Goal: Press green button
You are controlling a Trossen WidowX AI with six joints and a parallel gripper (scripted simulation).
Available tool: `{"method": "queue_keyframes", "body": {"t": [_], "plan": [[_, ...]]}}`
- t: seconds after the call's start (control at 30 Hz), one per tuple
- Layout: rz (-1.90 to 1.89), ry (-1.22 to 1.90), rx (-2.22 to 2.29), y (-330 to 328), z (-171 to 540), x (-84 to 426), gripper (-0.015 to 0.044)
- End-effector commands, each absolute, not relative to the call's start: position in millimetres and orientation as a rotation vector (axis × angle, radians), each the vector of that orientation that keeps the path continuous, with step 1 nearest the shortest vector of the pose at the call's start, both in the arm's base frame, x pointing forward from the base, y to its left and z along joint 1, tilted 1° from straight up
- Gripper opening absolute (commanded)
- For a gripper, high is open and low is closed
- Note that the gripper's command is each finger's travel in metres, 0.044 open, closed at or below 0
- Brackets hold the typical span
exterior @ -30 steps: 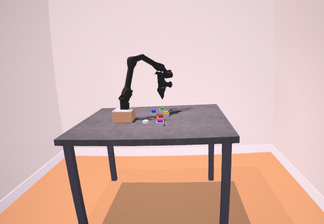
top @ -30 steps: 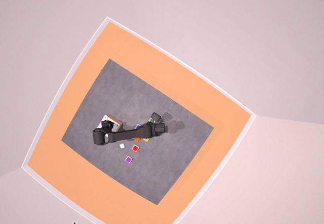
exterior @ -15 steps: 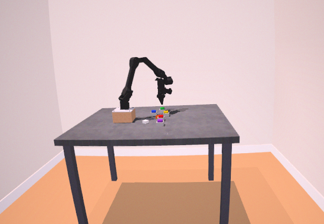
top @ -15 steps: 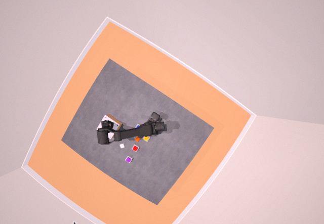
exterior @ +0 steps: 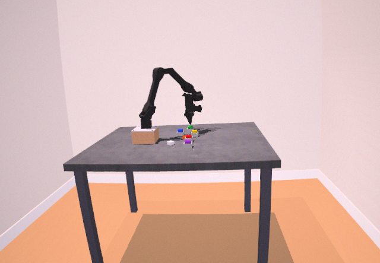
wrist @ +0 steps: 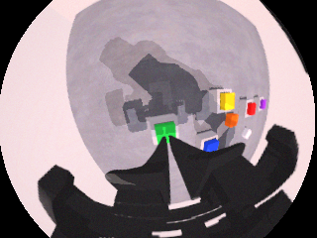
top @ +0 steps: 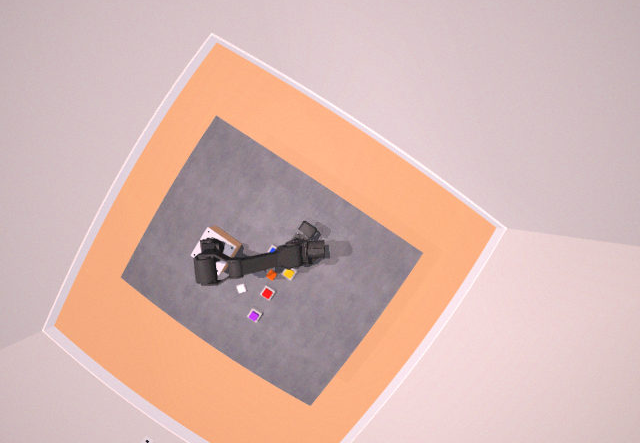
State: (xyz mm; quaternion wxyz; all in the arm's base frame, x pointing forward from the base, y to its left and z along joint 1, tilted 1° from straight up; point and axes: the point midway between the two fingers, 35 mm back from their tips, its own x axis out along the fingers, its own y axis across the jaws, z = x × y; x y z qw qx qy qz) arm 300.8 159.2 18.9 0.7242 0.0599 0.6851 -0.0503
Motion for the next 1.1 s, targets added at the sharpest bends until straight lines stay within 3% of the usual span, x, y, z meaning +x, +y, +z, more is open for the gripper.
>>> {"method": "queue_keyframes", "body": {"t": [0.0, 0.93, 1.07], "plan": [[-0.113, 1.519, 0.137, 159.1, 11.2, 299.3, 0.0020], [-0.113, 1.519, 0.136, 159.0, -5.5, 299.5, 0.0020], [-0.114, 1.517, 0.137, 158.9, 22.1, 298.9, 0.0020]]}}
